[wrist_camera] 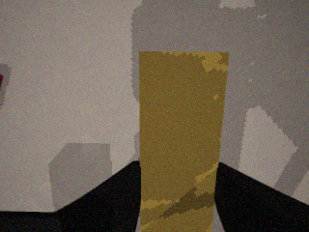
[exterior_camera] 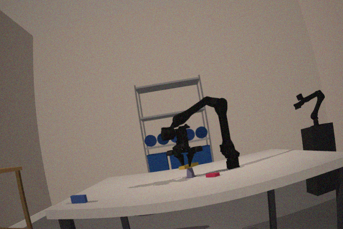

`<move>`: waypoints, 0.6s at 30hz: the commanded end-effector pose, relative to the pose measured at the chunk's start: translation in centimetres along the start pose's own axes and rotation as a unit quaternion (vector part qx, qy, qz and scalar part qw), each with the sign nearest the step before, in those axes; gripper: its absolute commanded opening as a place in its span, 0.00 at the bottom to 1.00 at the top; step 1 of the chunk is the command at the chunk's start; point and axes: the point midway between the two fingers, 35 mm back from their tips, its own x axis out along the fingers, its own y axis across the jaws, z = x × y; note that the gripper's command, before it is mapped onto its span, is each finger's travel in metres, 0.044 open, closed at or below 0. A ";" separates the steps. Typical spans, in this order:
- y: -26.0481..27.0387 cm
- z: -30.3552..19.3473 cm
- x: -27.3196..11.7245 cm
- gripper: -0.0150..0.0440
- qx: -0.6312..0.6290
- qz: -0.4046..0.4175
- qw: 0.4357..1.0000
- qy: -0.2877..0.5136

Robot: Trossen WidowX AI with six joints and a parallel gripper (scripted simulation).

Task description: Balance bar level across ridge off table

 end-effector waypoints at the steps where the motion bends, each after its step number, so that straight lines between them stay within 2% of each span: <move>1: 0.0 0.0 0.2 0.25 0.000 0.002 1.000 -0.001; 18: 0.0 0.0 0.0 0.25 0.000 0.000 1.000 0.000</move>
